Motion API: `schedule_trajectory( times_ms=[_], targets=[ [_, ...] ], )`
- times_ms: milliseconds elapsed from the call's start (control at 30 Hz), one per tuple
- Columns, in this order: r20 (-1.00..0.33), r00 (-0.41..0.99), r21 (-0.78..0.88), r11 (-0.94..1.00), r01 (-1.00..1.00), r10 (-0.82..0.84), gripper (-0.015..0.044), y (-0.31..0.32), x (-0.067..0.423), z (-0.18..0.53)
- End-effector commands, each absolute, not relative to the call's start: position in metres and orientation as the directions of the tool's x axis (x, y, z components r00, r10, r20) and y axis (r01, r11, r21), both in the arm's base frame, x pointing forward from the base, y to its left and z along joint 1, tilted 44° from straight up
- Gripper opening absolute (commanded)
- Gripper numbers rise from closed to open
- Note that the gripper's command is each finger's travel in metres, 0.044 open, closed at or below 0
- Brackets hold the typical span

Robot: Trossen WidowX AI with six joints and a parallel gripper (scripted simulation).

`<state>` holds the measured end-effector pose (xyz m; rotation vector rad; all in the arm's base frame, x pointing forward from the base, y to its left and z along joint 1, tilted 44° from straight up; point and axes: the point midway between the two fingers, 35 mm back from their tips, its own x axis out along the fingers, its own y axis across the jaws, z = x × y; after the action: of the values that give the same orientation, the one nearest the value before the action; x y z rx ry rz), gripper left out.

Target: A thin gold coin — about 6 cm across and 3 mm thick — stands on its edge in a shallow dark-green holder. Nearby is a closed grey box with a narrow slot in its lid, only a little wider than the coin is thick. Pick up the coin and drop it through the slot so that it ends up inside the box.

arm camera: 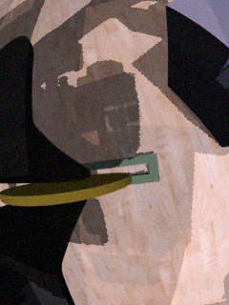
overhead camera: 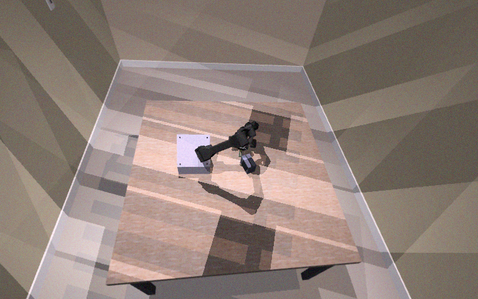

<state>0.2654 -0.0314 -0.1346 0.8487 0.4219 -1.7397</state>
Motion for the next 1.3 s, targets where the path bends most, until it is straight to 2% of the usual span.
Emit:
schedule_trajectory(
  times_ms=[0,933,1267],
  targets=[
    [-0.728,-0.137,0.138,-0.339,0.931,-0.672,0.0,-0.024,0.27,-0.127],
    [-0.728,-0.138,0.134,-0.336,0.932,-0.671,0.0,0.02,0.276,-0.079],
    [-0.728,-0.138,-0.072,-0.126,0.989,-0.672,0.0,0.016,0.276,-0.074]
  ],
)
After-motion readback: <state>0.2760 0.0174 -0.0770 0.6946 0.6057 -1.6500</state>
